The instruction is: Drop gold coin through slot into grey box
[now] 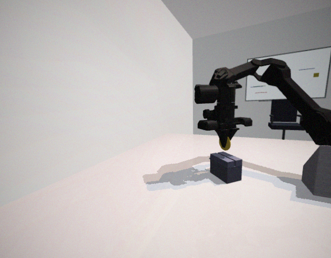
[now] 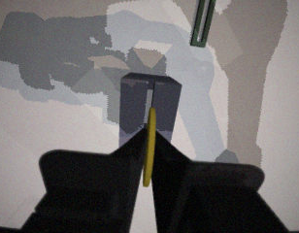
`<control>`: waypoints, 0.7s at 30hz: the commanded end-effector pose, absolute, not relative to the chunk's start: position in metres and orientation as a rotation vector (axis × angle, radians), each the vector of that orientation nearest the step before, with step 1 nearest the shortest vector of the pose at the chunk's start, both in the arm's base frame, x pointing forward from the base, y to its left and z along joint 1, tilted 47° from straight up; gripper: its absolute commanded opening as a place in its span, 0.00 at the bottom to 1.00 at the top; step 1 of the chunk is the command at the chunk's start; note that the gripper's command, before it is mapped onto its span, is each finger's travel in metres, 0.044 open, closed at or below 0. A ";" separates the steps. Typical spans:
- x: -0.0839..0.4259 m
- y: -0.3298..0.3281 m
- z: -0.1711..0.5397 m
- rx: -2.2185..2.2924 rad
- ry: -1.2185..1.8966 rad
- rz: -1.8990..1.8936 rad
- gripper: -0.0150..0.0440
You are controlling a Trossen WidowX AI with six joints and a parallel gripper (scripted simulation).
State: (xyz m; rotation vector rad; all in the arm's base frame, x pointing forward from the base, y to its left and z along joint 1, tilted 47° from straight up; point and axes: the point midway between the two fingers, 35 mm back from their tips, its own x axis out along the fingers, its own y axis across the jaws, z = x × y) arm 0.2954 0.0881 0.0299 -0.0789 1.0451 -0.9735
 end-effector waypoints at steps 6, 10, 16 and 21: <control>0.293 0.089 0.028 -0.081 1.045 -0.971 0.25; 0.291 0.090 0.025 -0.079 1.044 -0.972 0.25; 0.289 0.091 0.023 -0.076 1.043 -0.974 0.25; 0.292 0.090 0.025 -0.079 1.042 -0.971 0.25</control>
